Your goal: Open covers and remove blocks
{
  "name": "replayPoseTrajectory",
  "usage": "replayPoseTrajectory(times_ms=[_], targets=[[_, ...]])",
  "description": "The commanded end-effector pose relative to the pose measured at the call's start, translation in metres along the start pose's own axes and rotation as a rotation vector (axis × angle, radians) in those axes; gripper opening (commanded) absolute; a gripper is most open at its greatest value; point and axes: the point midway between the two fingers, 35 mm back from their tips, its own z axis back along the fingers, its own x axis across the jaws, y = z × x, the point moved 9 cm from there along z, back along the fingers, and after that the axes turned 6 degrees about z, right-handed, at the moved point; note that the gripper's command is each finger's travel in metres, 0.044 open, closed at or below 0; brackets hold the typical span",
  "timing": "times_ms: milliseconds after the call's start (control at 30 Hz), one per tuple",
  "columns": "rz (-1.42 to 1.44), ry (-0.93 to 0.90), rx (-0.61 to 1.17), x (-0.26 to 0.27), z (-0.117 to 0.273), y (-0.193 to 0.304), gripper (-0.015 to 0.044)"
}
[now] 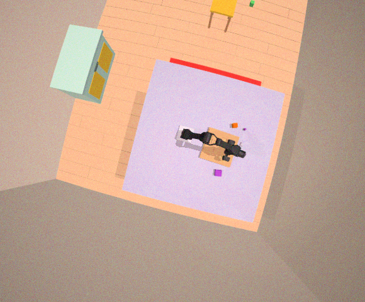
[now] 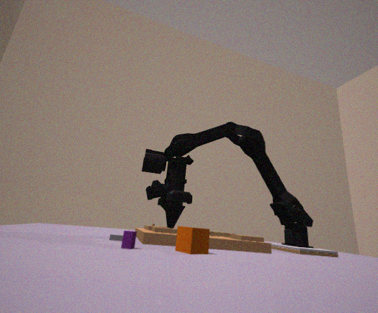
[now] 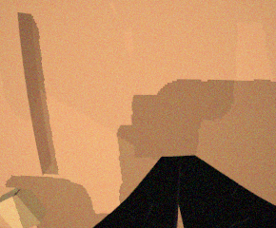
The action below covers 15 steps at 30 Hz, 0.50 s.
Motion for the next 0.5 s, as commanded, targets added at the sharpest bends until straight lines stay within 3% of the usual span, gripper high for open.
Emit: replayPoseTrajectory(times_ms=[0,467], targets=[[-0.004,-0.003,0.001,0.001,0.003,-0.003,0.0],[-0.004,-0.003,0.001,0.001,0.021,-0.004,0.0]])
